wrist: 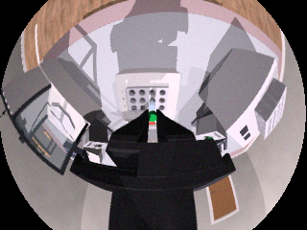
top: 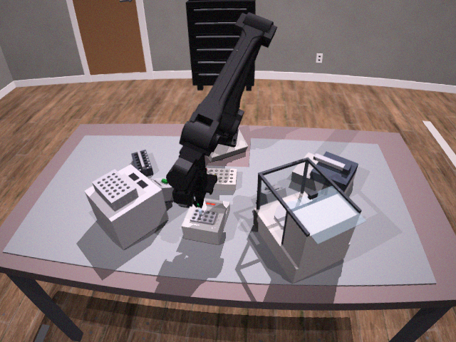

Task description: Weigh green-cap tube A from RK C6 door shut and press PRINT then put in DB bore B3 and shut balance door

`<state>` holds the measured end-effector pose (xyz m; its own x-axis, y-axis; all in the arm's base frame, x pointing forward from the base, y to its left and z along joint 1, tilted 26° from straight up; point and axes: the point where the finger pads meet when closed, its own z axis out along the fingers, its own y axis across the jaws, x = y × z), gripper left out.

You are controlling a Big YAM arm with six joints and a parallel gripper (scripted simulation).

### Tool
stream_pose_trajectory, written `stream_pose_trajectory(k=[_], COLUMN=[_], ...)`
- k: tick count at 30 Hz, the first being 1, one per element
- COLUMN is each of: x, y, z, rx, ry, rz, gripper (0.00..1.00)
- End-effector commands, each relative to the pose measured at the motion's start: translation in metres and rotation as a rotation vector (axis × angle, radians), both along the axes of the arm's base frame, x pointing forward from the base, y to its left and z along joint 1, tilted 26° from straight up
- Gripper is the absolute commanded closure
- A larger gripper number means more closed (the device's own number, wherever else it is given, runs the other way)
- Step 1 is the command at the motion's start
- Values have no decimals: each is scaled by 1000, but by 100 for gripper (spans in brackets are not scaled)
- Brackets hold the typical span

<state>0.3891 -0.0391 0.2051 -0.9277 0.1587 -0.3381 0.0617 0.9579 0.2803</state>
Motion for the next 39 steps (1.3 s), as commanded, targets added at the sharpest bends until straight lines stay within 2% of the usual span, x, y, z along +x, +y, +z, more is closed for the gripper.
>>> stream_pose_trajectory(k=[1,39], x=[0,0], y=[-2,-5], z=[-2,-2], rx=[1,-1], ry=[0,-2], rz=[-11,-13], gripper=[91,91])
